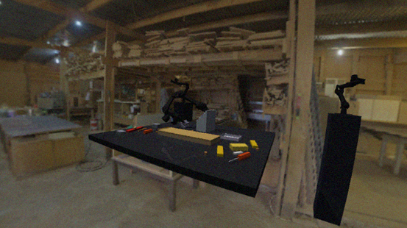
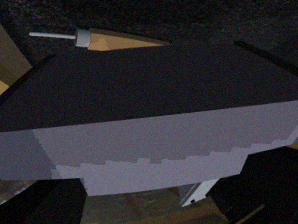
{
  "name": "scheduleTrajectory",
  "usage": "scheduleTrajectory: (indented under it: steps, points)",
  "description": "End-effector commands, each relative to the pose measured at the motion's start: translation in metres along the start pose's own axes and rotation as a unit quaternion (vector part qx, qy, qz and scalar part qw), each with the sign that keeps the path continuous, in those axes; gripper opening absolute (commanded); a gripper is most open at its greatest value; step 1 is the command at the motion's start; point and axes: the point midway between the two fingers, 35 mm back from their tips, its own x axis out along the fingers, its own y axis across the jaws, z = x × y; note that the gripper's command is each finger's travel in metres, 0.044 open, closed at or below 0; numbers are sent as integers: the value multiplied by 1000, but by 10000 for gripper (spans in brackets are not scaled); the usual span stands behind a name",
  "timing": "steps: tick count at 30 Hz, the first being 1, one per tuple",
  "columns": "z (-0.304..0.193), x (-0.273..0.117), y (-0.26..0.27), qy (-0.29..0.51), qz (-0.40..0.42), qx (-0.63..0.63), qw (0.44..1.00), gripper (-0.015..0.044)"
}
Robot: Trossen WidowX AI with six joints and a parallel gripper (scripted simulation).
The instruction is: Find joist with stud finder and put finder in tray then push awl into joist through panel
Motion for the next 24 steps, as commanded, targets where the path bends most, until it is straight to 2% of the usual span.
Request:
scheduleTrajectory:
  steps: [1, 18, 24]
  points:
    - [6, 3, 1, 3, -1, -2, 1000, 0]
    - [30, 12, 1, -1, -5, -3, 1000, 0]
    - [30, 12, 1, -1, -5, -3, 1000, 157]
